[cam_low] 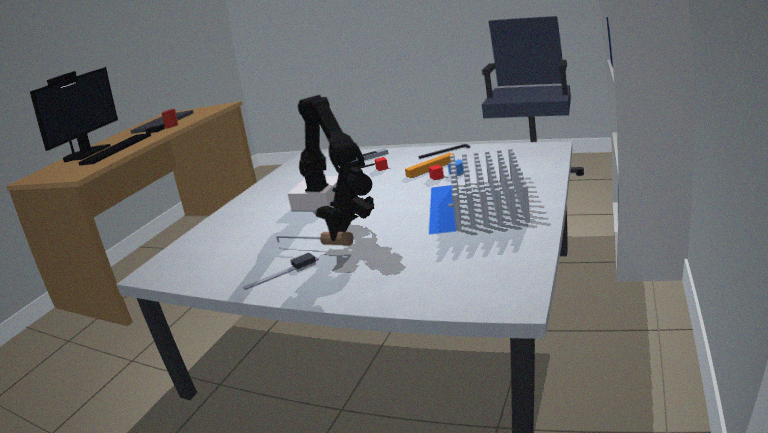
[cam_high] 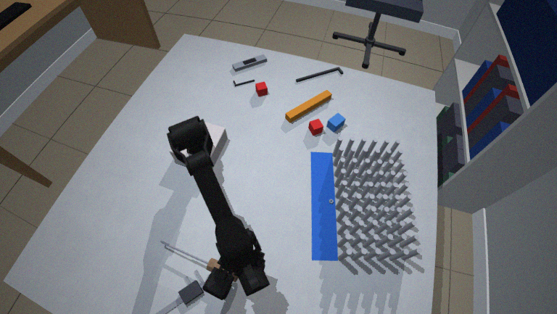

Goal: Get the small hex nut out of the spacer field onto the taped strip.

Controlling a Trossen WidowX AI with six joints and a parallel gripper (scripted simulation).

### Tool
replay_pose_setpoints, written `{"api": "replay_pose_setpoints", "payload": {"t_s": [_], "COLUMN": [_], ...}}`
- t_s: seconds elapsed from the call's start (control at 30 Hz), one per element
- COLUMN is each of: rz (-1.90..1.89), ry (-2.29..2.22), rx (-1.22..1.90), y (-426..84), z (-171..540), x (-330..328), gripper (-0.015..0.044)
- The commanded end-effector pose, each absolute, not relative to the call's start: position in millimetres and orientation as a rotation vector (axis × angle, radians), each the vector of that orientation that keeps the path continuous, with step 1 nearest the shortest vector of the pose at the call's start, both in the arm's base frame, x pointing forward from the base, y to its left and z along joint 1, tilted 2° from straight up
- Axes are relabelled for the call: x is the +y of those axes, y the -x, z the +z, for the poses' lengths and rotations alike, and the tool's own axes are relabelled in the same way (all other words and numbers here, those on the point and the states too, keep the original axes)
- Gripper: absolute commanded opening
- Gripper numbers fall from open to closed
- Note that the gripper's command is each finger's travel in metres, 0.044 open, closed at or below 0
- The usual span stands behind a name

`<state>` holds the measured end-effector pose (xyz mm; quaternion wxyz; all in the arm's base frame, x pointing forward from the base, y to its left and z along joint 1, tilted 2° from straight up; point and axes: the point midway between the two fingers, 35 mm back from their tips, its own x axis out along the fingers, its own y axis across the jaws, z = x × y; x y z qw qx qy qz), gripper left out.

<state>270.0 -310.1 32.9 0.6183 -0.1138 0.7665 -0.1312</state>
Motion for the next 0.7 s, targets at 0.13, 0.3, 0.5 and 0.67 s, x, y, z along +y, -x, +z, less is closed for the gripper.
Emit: {"api": "replay_pose_setpoints", "payload": {"t_s": [0.13,0.3,0.5,0.67], "rz": [-0.294,-0.294,-0.294,-0.301], "ry": [0.268,0.268,0.268,0.262], "rx": [1.776,1.776,1.776,1.764], "y": [-266.5,-265.9,-265.0,-267.8], "z": [24.6,20.3,15.3,18.4], "x": [-308.6,-308.1,-307.5,-308.6], "gripper": [0.0000,0.0000,0.0000,0.0105]}}
